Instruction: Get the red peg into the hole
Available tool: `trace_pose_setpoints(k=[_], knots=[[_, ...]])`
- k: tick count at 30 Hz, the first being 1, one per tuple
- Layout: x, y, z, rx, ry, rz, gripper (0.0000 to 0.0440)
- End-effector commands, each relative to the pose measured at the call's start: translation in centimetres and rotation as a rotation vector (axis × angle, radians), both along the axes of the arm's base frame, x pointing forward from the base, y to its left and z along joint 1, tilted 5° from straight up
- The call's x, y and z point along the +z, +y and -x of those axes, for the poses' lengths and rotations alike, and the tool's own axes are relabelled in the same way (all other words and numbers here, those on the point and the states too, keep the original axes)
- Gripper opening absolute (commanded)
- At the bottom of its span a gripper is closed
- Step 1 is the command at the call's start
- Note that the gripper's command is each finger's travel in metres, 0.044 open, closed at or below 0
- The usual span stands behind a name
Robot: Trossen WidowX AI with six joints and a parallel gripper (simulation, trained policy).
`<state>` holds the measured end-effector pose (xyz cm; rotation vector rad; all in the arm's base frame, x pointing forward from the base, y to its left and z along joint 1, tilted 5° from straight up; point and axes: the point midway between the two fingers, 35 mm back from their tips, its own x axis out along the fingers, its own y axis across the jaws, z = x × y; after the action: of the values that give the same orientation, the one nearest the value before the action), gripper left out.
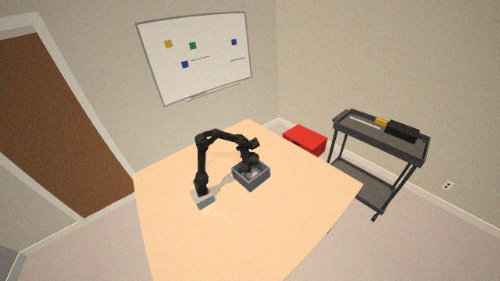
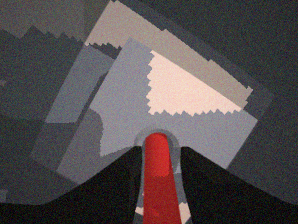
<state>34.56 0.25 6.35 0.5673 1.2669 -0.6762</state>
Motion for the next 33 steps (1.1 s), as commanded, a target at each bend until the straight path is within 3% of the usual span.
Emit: trace_pose_setpoints(k=[1,3,6,15,33], knots=[[-0.7,-0.3,-0.2,0.017,0.024,-0.011,0.0144],[-0.4,-0.6,-0.6,0.030,0.023,-0.012,0.0147],[0.1,-0.7,-1.3,0.033,0.023,-0.025,0.0204],[1.6,-0.6,-4.0,0.041,0.020,-0.090,0.0440],[5.4,1.9,-9.3,0.122,-0.079,-0.202,0.0440]])
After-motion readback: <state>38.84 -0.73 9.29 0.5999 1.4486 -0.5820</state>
